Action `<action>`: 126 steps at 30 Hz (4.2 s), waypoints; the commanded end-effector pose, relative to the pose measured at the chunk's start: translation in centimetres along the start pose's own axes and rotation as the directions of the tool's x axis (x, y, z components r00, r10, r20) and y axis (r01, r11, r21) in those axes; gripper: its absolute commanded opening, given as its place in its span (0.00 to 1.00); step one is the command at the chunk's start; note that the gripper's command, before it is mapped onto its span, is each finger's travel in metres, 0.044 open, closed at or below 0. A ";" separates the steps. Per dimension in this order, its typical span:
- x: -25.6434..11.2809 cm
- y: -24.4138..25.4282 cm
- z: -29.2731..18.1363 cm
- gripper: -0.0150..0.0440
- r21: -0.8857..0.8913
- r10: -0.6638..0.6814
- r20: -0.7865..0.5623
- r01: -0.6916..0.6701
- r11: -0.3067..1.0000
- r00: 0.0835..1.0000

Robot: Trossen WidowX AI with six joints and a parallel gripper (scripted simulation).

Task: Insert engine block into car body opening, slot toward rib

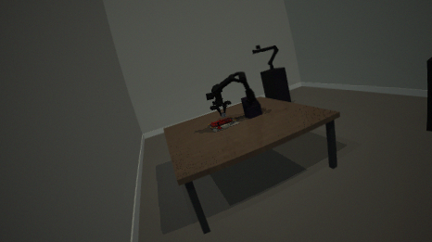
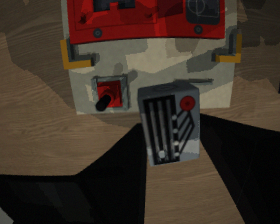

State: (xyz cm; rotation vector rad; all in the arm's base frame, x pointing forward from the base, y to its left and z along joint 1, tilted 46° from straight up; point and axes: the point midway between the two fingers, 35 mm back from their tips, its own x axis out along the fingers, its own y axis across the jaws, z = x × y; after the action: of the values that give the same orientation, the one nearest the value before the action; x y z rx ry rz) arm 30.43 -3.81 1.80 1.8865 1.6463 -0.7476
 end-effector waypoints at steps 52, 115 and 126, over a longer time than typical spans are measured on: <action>5.6 3.2 12.6 0.52 -0.998 0.000 0.001 0.001 0.061 1.000; 6.0 3.1 12.8 0.52 -0.994 0.000 0.001 0.001 0.105 1.000; 6.3 3.1 12.8 0.52 -0.993 0.000 0.001 0.001 0.120 1.000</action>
State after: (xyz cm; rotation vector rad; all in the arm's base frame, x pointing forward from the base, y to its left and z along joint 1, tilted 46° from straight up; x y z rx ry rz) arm 33.31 -8.76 -11.52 0.7824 1.4425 0.4492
